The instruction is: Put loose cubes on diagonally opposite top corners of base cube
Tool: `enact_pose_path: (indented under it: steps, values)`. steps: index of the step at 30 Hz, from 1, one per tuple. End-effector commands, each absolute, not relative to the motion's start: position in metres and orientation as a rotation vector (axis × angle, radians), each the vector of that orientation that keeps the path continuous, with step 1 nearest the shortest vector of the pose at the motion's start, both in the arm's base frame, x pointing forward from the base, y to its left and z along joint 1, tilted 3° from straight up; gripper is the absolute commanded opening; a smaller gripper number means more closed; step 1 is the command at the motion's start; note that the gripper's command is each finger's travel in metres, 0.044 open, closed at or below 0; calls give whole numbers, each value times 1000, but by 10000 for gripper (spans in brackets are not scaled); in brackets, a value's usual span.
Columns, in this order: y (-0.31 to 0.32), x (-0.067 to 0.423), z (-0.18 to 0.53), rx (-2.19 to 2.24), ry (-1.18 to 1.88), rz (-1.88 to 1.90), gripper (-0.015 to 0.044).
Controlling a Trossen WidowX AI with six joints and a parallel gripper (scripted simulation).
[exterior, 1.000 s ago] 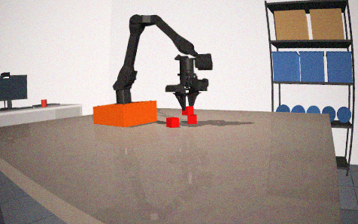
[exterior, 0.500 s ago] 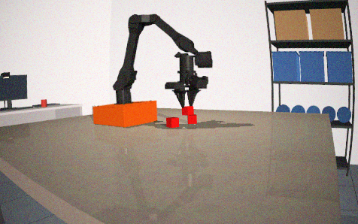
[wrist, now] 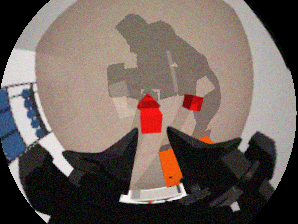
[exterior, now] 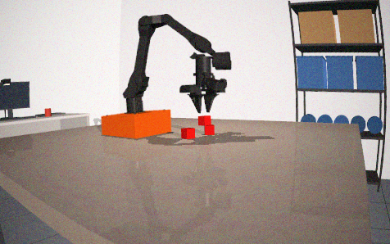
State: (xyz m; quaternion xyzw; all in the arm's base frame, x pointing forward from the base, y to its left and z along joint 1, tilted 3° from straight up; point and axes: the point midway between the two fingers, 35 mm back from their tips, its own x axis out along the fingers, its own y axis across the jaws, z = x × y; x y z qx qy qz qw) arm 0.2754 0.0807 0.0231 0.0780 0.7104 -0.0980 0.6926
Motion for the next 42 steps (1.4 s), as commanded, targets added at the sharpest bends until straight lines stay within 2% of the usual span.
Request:
enact_pose_path:
  steps: [1, 4, 6, 7, 22, 37, 42]
  values:
    - [81, 277, 28, 178, 1577, -216, 205]
    - [81, 277, 28, 178, 1577, -216, 205]
    - [79, 277, 26, 153, 1585, -194, 258]
    - [76, 277, 28, 125, 1588, -165, 265]
    - [25, 283, 50, -388, 1565, 357, 265]
    - [-25, 278, 73, -894, 1417, 873, 265]
    - [-30, 277, 75, -943, 1395, 923, 265]
